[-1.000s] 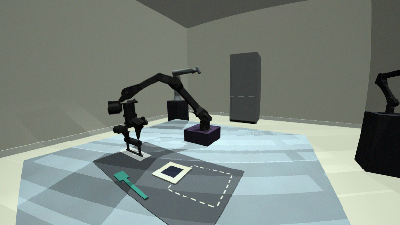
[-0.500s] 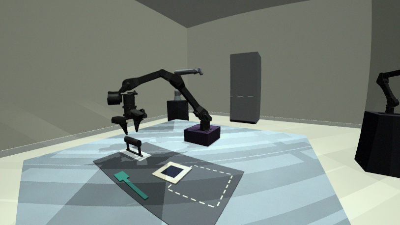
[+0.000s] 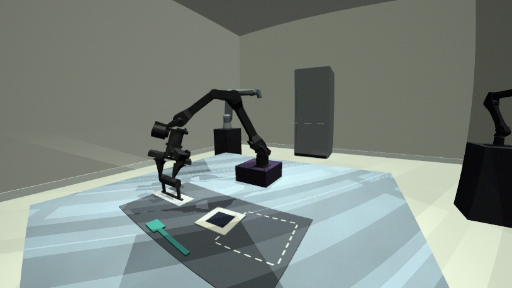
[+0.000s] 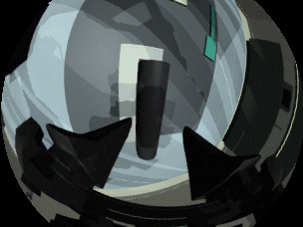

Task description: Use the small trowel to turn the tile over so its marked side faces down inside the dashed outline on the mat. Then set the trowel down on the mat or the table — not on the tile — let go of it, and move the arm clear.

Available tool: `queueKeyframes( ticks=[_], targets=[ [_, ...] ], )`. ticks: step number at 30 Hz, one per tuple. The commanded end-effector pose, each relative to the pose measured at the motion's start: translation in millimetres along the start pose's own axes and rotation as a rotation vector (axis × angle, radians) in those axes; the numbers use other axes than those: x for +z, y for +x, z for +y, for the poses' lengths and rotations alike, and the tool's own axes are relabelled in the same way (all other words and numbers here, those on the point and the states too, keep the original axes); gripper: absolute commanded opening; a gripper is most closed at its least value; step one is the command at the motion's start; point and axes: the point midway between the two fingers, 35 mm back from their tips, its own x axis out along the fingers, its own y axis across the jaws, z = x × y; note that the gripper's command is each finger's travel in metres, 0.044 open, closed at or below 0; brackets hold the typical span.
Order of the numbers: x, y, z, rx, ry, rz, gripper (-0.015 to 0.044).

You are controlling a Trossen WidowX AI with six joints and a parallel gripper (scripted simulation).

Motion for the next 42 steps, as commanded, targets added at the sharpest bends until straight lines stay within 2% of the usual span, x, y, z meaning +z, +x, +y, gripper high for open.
queueKeyframes(
  ticks=[1,10,22,42],
  targets=[
    [5,0,13,-0.188,-0.005,-0.003,0.03],
    [26,-10,43,-0.451,-0.048,0.005,0.03],
    [26,-9,44,-0.456,-0.049,0.005,0.03],
    [25,18,29,-0.461,-0.047,0.005,0.03]
  ],
)
